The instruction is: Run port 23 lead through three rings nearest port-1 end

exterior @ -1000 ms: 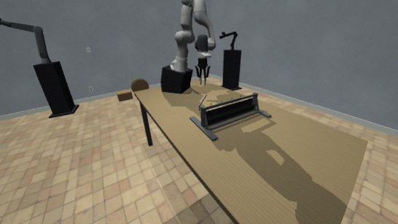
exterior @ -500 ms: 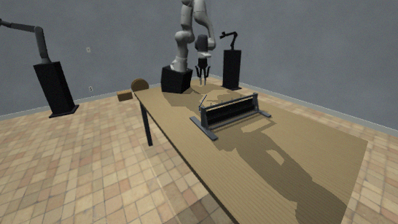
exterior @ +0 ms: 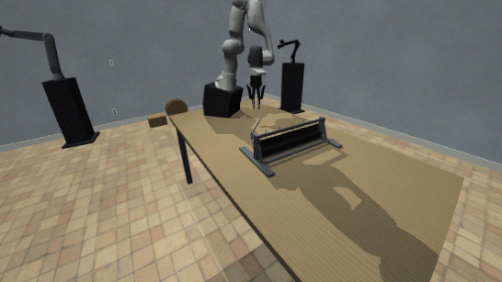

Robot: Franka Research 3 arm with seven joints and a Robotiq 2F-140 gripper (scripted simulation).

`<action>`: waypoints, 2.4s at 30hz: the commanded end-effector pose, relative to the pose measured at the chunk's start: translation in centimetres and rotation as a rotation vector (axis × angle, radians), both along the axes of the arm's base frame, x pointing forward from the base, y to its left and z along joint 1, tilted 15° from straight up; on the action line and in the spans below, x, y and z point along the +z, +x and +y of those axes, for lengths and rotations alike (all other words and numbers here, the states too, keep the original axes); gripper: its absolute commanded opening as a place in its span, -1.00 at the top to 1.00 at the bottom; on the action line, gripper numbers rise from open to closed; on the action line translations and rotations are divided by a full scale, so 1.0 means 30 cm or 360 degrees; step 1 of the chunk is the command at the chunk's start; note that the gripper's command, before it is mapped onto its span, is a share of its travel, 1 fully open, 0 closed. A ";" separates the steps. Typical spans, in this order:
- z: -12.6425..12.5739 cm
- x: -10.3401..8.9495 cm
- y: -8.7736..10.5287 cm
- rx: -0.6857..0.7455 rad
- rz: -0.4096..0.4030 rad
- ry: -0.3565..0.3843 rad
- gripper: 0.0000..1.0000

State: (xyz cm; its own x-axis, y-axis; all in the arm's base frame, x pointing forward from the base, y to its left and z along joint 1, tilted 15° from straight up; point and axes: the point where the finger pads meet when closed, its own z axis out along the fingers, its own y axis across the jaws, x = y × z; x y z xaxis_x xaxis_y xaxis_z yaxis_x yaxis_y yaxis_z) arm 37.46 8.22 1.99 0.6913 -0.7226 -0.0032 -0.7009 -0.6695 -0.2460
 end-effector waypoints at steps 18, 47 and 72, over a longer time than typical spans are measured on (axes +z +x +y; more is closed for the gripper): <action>0.023 -0.185 0.039 0.0095 -0.0030 -0.0020 0.60; 0.061 -0.406 0.080 0.0095 -0.0030 -0.0020 0.60; 0.061 -0.406 0.080 0.0095 -0.0030 -0.0020 0.60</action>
State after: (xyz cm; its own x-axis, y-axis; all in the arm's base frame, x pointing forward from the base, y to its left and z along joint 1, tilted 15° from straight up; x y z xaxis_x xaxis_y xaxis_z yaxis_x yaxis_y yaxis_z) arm 39.81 9.97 -10.15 0.7293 -0.6840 0.0178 -0.6596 -0.7097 -0.2477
